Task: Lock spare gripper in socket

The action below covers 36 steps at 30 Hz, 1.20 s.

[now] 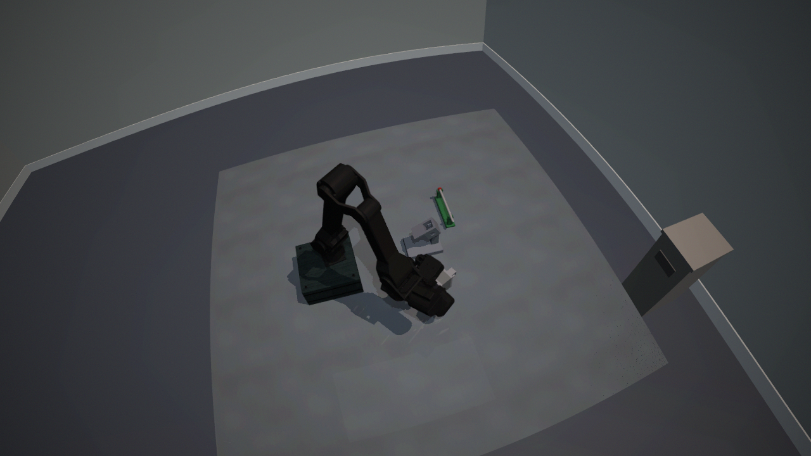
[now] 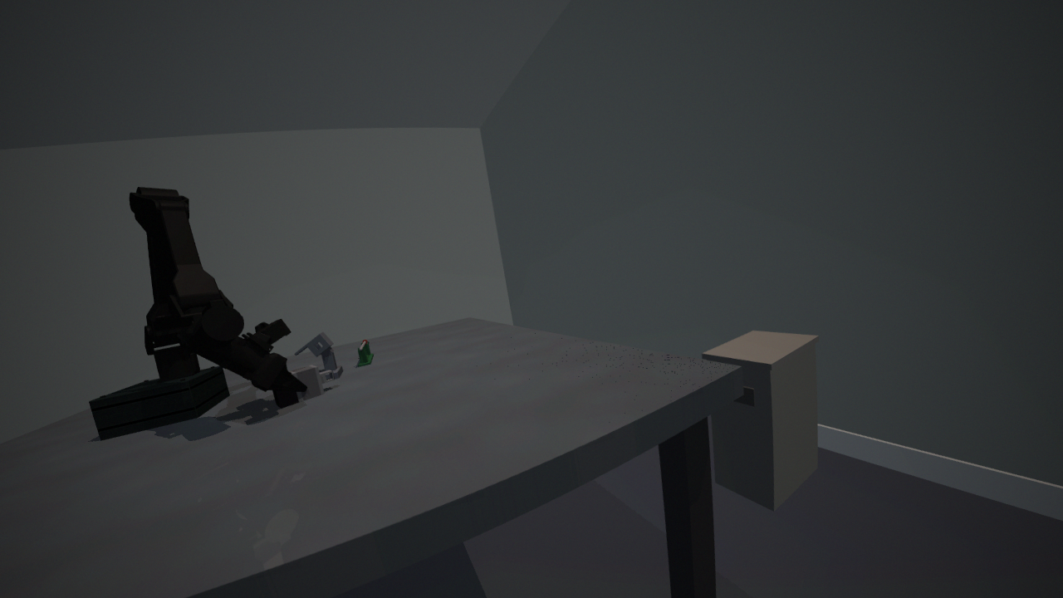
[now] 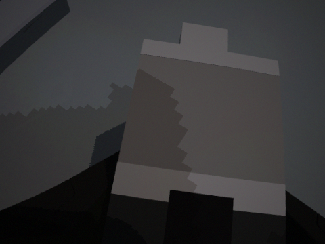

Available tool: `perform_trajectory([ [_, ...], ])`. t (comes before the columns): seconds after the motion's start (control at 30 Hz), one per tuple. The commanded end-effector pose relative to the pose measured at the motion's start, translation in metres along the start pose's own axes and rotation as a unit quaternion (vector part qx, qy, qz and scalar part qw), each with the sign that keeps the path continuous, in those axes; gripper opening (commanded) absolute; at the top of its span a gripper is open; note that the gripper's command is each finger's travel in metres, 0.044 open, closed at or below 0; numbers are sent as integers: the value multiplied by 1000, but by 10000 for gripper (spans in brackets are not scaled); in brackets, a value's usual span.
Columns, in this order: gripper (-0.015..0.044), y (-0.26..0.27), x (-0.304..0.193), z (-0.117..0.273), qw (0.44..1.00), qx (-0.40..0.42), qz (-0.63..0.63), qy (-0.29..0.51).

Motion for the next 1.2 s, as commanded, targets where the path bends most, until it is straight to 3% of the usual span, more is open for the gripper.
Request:
perform_trajectory([
  [0.0, 177, 0, 0, 0, 1000, 0, 2, 0],
  [0.1, 157, 0, 0, 0, 1000, 0, 2, 0],
  [0.3, 0, -4, 6, 6, 1000, 0, 2, -1],
  [1.17, 0, -16, 82, 83, 1000, 0, 2, -1],
])
Point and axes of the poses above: the point midway between the two fingers, 35 mm back from their tips, its own z axis back along the fingers, its own y axis across the jaws, x = y × z, the point moved 7 cm from there along z, back along the fingers, and after that the axes turned 10 degrees about z, right-handed, at the moved point
